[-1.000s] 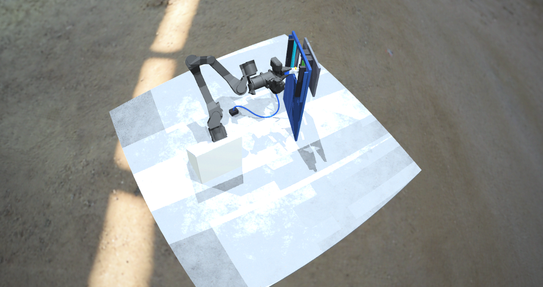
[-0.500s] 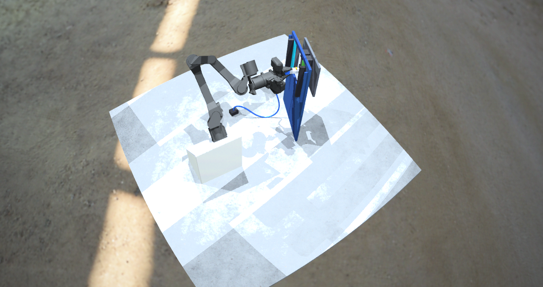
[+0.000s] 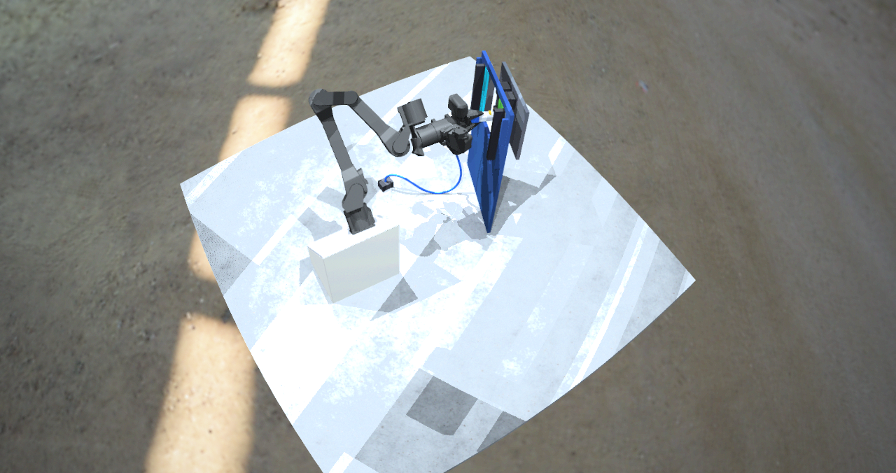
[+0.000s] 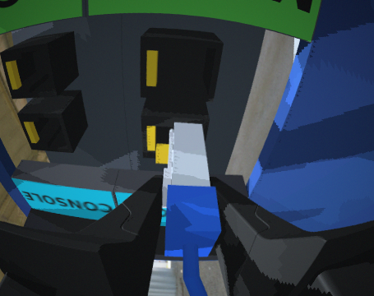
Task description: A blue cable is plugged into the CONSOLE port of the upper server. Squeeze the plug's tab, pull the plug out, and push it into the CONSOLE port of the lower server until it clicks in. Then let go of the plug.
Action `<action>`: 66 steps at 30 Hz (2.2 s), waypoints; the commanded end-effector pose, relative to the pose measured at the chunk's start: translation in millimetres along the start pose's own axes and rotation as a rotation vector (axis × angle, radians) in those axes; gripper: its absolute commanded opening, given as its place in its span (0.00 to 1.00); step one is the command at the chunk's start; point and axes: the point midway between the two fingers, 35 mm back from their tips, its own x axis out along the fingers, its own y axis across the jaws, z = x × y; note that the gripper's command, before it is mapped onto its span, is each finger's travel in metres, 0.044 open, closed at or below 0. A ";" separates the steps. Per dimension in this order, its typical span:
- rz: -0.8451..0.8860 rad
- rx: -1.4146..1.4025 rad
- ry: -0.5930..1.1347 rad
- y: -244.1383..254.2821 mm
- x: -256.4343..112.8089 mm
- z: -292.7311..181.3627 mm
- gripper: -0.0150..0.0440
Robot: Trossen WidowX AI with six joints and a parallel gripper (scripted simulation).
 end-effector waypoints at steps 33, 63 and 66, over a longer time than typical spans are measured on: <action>0.007 0.002 -0.004 0.8 7.1 3.4 0.25; 0.008 0.002 -0.003 0.8 12.6 5.3 0.25; 0.008 0.002 -0.003 0.8 13.1 5.5 0.25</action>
